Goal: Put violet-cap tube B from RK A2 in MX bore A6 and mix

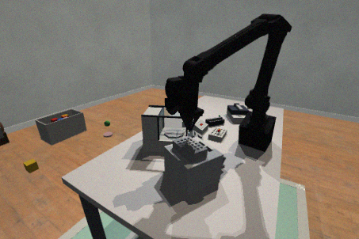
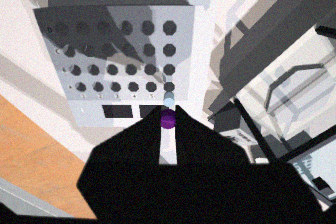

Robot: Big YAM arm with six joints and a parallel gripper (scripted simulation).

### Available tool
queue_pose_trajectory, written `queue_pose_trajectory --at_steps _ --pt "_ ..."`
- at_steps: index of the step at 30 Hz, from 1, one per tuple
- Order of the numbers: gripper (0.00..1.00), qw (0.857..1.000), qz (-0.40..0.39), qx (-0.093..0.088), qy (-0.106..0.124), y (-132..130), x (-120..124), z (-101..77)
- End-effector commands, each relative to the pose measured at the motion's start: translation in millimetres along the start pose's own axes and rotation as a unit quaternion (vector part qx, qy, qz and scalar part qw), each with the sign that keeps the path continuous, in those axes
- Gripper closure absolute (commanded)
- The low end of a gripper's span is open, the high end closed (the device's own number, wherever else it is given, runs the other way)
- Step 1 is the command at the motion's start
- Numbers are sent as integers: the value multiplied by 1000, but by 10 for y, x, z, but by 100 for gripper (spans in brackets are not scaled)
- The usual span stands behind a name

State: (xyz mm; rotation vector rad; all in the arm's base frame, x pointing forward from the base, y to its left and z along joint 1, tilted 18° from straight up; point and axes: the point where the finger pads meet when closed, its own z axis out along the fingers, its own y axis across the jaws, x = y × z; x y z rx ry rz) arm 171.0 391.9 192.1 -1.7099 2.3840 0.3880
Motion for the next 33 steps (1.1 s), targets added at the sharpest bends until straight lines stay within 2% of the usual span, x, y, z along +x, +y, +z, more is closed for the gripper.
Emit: queue_pose_trajectory --at_steps 1,16,33 --pt "91 1000 -3 1 -18 42 -214 -49" --pt "91 1000 -5 2 -28 42 -302 -115" --pt "91 1000 -5 2 -28 42 -309 -115"
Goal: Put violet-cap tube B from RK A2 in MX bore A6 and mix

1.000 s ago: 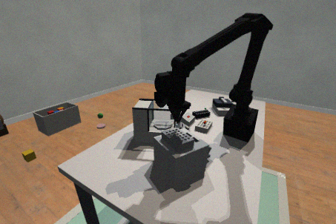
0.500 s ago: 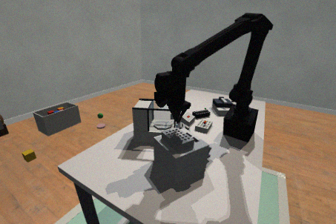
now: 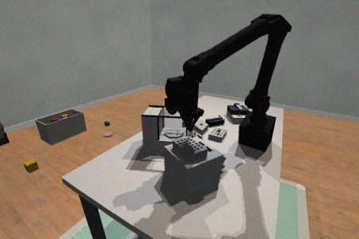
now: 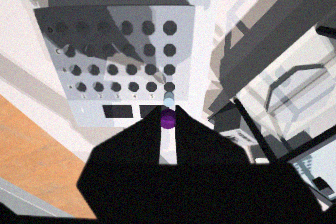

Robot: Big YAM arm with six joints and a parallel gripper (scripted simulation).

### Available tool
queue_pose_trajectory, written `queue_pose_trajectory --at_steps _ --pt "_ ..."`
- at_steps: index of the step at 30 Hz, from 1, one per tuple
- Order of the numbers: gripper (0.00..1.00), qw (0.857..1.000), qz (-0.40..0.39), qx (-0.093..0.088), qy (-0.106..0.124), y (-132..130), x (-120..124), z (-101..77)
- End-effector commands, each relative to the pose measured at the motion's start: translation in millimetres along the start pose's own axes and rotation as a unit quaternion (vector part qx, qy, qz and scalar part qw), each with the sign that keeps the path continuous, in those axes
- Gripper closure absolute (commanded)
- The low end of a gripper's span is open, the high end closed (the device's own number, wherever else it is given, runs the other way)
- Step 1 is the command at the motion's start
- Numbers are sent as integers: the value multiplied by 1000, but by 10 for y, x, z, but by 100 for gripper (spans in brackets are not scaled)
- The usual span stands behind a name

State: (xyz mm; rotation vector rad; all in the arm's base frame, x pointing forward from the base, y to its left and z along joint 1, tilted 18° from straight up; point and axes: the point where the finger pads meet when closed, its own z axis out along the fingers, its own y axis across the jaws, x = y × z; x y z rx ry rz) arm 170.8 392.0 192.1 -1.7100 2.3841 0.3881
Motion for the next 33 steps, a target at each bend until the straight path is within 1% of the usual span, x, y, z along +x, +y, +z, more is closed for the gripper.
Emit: queue_pose_trajectory --at_steps 1,19,20,33 --pt "91 1000 -5 2 -28 39 -309 -116" --pt "91 1000 -5 2 -27 39 -313 -116" --pt "91 1000 -4 1 -22 38 -266 -77" --pt "91 1000 -2 0 -12 35 -167 -4"
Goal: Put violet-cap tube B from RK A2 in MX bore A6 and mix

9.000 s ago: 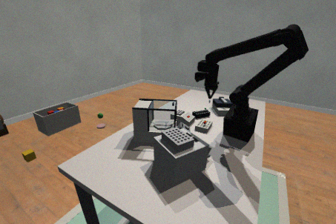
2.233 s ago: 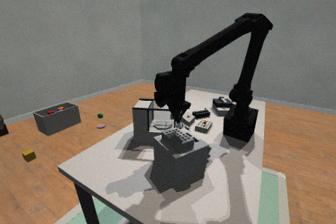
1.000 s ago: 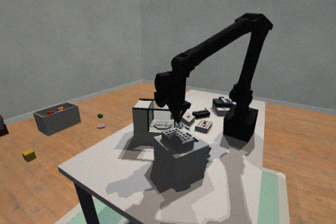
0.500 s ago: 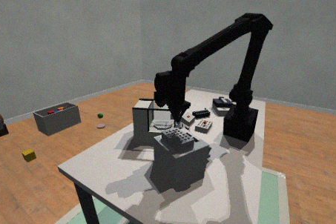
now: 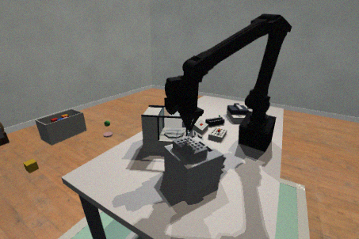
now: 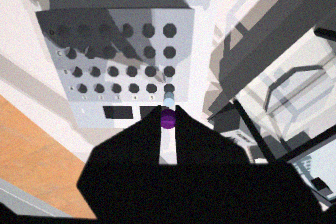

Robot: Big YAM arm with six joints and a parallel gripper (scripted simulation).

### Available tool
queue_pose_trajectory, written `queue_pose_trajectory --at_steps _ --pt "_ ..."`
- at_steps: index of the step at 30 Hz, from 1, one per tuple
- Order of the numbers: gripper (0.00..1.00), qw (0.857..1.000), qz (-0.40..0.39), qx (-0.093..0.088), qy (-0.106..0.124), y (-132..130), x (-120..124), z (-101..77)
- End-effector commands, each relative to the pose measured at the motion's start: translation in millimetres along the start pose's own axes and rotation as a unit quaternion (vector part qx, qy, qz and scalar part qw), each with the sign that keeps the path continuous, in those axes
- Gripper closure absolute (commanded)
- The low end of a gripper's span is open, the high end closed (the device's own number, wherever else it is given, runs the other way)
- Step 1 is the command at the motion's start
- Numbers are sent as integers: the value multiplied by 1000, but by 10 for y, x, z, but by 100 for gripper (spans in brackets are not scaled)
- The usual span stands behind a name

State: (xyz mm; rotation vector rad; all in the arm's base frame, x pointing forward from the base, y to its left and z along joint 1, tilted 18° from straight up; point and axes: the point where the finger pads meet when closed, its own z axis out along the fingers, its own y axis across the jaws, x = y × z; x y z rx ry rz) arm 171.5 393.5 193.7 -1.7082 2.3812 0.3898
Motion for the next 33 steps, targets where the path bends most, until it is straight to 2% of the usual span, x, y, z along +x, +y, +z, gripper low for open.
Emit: queue_pose_trajectory --at_steps 1,16,33 --pt "91 1000 -2 0 -9 36 -139 12" --pt "91 1000 0 -1 1 35 -42 79" --pt "91 1000 0 -1 1 32 -32 78"
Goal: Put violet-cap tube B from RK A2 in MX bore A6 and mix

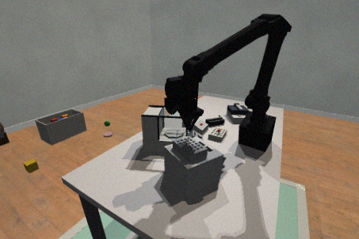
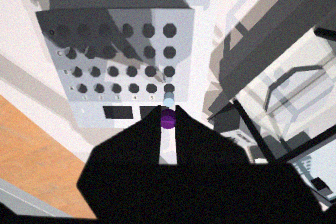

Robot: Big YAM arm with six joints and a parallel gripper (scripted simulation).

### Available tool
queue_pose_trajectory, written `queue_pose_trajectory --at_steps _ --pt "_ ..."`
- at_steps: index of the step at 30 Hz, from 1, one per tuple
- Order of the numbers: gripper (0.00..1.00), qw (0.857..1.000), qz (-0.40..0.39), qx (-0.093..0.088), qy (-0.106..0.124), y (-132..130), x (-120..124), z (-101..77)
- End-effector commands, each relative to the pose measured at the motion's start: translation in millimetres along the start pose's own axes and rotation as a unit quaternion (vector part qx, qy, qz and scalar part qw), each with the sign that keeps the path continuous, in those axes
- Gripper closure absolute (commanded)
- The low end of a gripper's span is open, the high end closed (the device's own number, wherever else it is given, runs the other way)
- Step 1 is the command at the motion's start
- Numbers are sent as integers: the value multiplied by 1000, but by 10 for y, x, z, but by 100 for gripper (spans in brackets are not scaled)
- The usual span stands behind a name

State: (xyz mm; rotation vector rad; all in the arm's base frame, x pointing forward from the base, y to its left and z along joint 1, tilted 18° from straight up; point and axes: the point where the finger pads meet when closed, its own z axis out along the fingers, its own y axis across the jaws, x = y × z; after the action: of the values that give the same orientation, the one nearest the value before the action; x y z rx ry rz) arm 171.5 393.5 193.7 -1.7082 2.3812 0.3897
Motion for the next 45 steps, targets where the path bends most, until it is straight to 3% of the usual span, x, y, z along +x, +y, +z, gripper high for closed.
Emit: queue_pose_trajectory --at_steps 1,45 --pt "91 1000 0 -1 1 32 -32 78" --pt "91 1000 -3 1 -18 42 -207 -48"
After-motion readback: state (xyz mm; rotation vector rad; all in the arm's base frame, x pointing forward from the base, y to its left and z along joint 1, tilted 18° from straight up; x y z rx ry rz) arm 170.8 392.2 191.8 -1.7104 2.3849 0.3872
